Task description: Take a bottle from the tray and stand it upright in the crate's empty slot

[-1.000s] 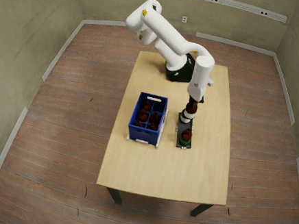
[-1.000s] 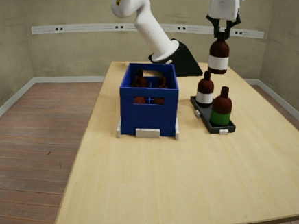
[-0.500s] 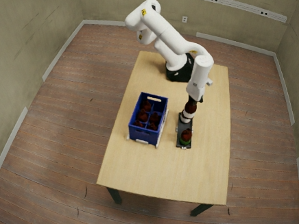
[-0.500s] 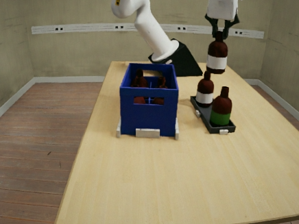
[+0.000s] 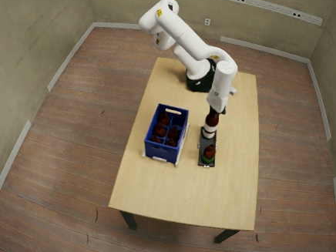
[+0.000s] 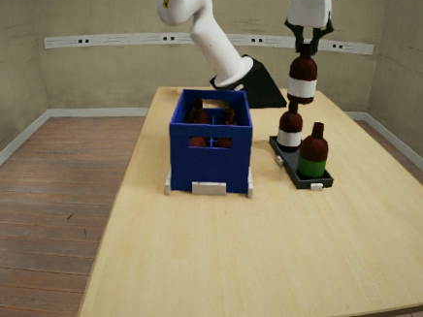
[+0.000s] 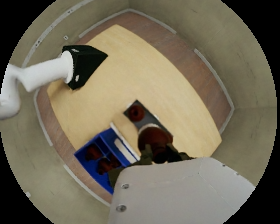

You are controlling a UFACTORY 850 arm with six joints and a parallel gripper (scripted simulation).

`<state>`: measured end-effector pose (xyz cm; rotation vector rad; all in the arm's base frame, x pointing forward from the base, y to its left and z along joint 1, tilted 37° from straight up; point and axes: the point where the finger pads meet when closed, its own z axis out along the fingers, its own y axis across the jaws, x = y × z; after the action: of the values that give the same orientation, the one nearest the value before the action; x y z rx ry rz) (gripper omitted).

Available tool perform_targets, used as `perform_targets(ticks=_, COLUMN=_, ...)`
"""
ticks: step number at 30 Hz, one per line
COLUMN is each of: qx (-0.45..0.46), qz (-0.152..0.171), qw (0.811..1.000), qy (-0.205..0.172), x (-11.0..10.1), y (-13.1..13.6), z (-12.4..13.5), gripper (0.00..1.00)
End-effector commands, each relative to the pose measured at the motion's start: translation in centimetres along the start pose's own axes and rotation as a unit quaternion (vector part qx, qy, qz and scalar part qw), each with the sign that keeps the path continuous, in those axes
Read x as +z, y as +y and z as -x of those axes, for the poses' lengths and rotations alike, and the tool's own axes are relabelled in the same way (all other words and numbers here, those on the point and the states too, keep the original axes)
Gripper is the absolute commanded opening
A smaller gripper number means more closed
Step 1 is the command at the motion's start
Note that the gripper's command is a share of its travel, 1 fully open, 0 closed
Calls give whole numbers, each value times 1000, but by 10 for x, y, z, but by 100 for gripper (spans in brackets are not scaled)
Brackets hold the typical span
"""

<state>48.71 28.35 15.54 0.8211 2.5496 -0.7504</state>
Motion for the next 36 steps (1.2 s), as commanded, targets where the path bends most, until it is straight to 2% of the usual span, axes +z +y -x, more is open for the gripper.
perform_targets(ticks=1, qx=0, qz=1, qw=1000, qy=0, x=-1, y=-5, z=2, gripper=0)
perform_targets(ticks=24, qx=0, qz=1, qw=1000, qy=0, x=-1, y=-37, z=15, gripper=0)
perform_targets(ticks=36, qx=0, qz=1, qw=1000, qy=0, x=-1, y=-64, z=25, gripper=0)
